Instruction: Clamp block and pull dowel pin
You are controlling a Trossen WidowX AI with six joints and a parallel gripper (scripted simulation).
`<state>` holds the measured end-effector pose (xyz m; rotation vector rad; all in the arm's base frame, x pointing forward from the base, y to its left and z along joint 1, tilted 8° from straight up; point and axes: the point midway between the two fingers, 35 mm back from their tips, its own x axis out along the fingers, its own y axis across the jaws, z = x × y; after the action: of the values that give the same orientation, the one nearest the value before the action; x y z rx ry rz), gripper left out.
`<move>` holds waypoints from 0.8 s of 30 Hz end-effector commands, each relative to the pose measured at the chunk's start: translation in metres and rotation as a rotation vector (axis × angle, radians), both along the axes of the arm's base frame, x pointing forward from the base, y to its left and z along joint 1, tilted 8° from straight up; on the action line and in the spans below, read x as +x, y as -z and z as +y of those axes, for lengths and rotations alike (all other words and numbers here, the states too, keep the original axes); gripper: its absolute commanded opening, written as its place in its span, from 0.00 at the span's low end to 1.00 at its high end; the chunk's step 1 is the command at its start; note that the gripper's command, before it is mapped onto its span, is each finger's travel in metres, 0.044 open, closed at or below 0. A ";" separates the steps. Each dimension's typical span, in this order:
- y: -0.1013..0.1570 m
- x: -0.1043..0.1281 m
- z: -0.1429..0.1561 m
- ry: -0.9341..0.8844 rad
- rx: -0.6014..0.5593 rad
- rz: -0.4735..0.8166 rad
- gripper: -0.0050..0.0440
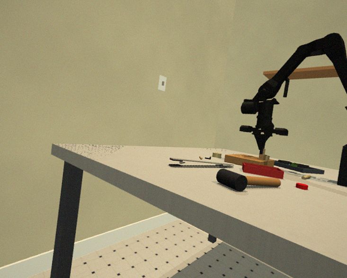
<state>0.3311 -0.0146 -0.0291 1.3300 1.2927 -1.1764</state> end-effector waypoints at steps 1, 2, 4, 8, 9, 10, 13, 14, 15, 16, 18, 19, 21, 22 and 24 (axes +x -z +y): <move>-0.018 0.005 -0.006 0.001 0.000 -0.022 0.10; -0.021 0.004 -0.007 0.001 0.000 -0.022 0.10; -0.027 0.004 -0.009 0.000 0.000 -0.021 0.10; -0.031 0.003 -0.010 0.000 0.000 -0.021 0.10; -0.032 0.003 -0.010 0.000 0.000 -0.021 0.10; -0.032 0.003 -0.010 0.000 0.000 -0.021 0.10; -0.026 0.001 -0.008 0.001 0.000 -0.006 0.10; -0.026 0.002 -0.007 0.001 0.000 -0.008 0.10; -0.026 0.004 -0.005 0.001 0.000 -0.010 0.10; -0.026 0.006 -0.002 0.001 0.000 -0.013 0.10; -0.026 0.010 0.002 0.001 0.000 -0.018 0.10; -0.026 0.011 0.003 0.000 0.000 -0.019 0.10; -0.026 0.012 0.005 0.000 0.000 -0.021 0.10; -0.026 0.012 0.005 0.000 0.000 -0.021 0.10; -0.026 0.011 0.004 0.000 0.000 -0.019 0.10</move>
<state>0.3389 -0.0114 -0.0024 1.3339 1.2811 -1.1625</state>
